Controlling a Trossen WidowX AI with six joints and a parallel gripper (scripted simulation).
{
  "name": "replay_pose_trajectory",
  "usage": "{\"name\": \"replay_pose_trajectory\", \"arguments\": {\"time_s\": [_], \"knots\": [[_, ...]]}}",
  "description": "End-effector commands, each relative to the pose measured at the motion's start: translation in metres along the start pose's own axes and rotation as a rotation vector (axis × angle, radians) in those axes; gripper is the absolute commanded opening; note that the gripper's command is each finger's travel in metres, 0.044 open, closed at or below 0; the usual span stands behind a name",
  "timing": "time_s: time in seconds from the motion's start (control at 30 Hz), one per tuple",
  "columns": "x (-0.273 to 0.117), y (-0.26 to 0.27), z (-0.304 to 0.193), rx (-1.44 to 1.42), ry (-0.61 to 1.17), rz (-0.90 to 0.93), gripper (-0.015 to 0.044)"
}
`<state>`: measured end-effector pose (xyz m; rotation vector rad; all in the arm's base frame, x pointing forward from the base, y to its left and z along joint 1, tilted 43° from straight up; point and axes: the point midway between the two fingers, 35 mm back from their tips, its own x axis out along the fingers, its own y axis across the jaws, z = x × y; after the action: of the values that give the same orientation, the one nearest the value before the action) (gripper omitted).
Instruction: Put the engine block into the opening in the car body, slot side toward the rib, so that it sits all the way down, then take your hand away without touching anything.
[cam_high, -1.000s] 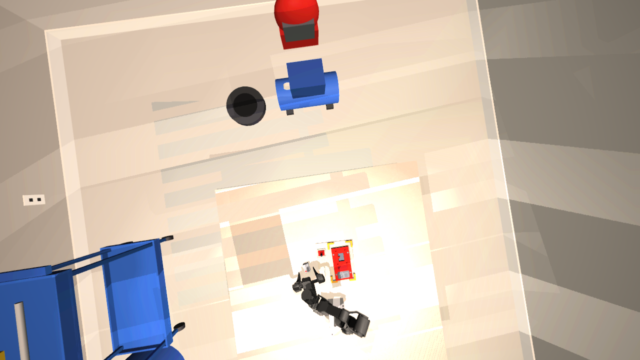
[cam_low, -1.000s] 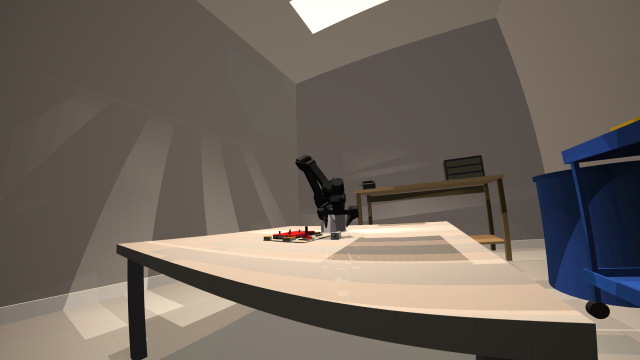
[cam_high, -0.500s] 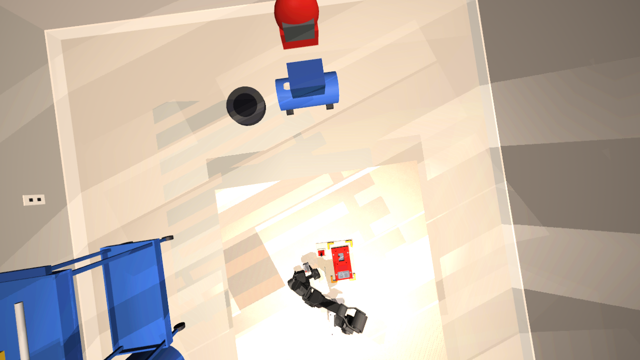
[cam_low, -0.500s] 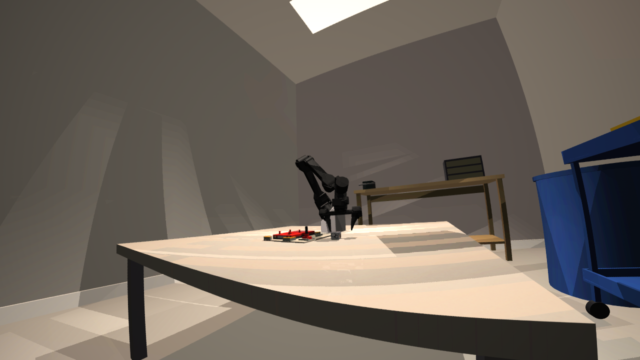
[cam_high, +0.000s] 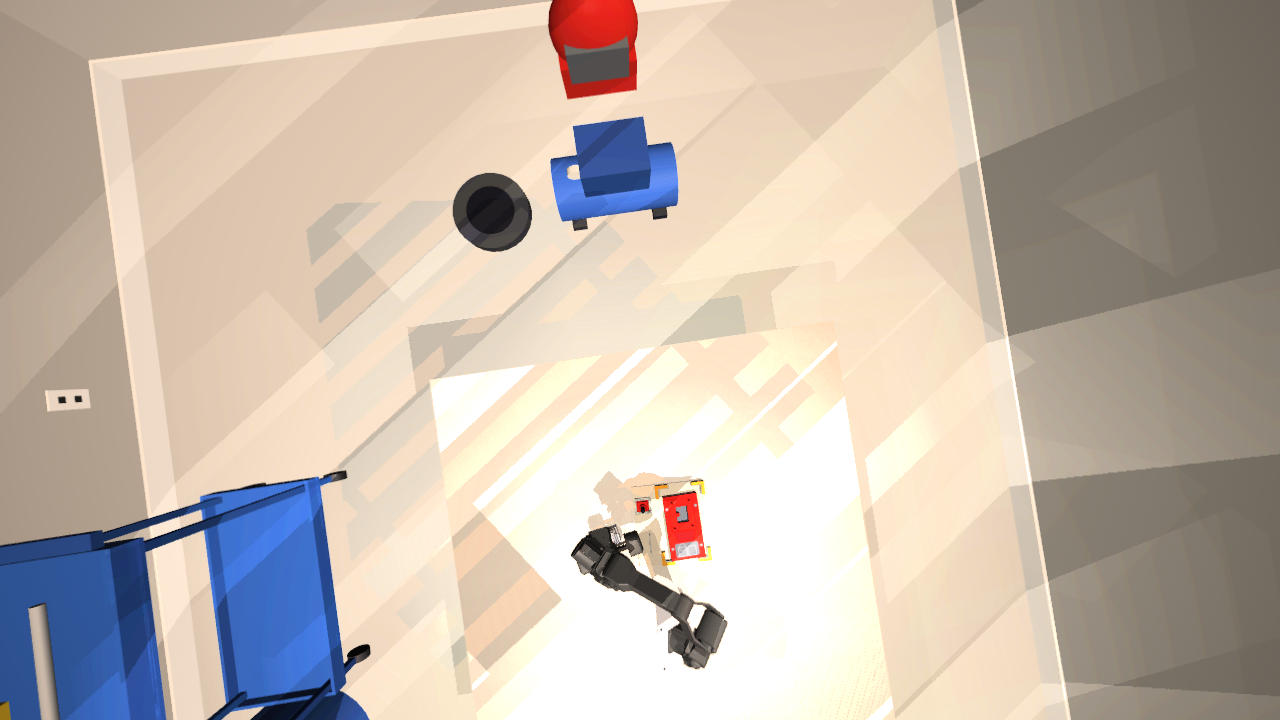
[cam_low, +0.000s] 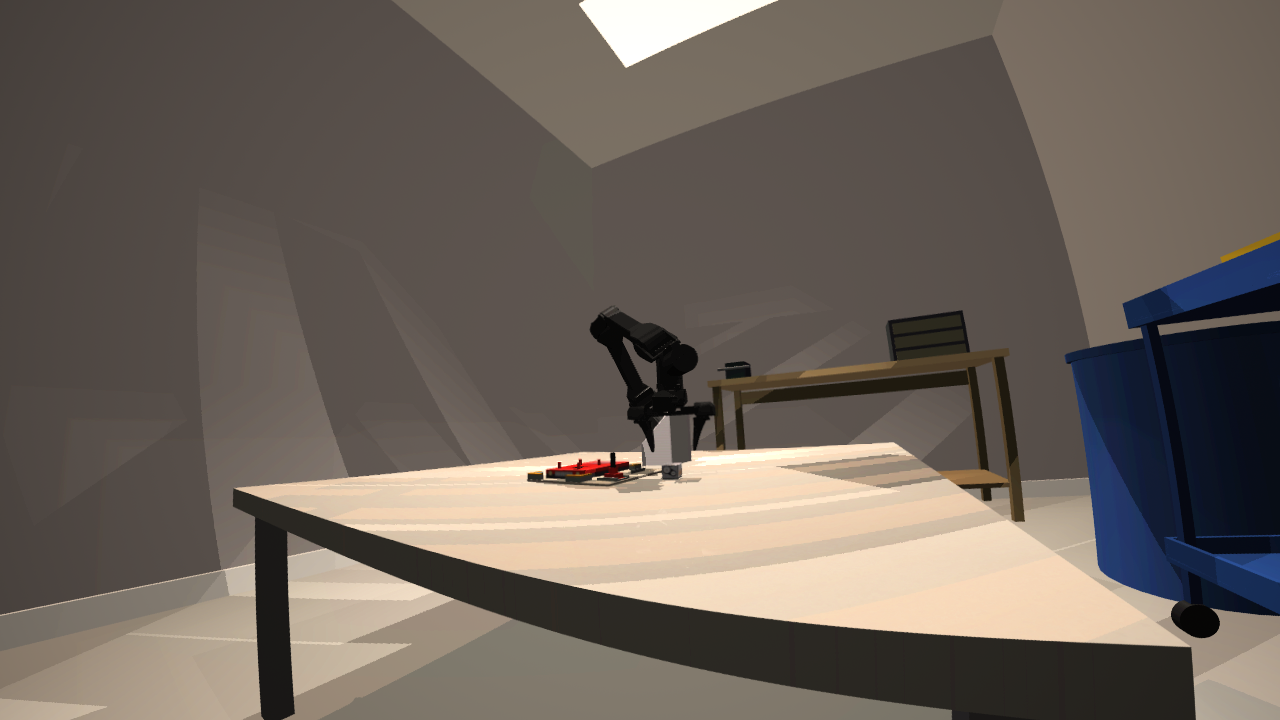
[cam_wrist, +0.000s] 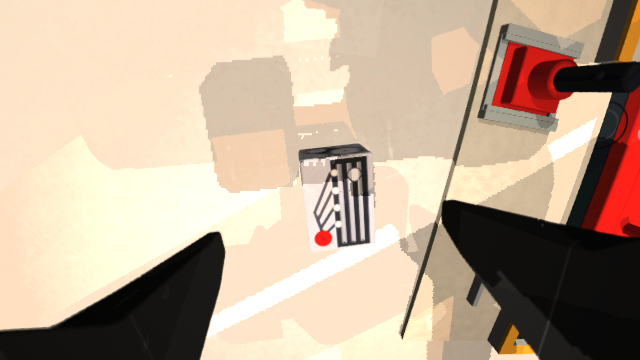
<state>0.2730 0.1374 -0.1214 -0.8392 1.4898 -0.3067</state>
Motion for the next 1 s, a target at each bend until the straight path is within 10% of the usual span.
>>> {"name": "replay_pose_trajectory", "arguments": {"time_s": [0.0, 0.97], "knots": [[-0.004, -0.004, 0.0, 0.01, 0.043, -0.003, 0.044], [0.036, -0.007, -0.003, 0.01, 0.043, -0.005, 0.044]]}}
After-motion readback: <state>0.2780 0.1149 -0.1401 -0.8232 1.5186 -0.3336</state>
